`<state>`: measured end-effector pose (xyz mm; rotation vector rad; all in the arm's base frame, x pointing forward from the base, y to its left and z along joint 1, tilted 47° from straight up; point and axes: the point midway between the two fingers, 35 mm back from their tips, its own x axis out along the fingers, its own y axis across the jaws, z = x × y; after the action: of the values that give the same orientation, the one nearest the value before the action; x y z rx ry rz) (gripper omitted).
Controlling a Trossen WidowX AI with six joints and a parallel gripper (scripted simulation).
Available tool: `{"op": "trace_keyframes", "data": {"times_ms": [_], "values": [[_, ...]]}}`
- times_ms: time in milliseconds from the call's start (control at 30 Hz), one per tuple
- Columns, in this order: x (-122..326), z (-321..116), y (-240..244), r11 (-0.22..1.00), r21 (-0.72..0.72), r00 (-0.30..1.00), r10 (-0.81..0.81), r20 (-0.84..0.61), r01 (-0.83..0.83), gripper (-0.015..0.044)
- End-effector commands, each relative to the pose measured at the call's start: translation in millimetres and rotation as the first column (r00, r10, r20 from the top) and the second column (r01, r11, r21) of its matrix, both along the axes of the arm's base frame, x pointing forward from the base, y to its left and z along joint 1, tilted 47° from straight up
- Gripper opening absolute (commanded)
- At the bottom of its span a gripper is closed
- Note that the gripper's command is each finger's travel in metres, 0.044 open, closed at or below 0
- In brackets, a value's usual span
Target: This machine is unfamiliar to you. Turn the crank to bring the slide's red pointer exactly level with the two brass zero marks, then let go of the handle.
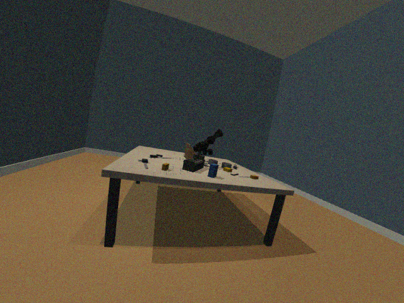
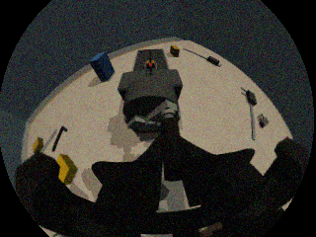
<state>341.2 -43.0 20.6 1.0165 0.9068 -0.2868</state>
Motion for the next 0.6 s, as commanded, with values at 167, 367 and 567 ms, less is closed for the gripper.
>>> {"op": "trace_keyframes", "data": {"times_ms": [167,367,567], "values": [[0.0,0.0,0.0,1.0,0.0,1.0,0.0,0.0,0.0,0.0],[0.0,0.0,0.0,1.0,0.0,1.0,0.0,0.0,0.0,0.0079],[0.0,0.0,0.0,1.0,0.0,1.0,0.0,0.0,0.0,0.0236]]}}
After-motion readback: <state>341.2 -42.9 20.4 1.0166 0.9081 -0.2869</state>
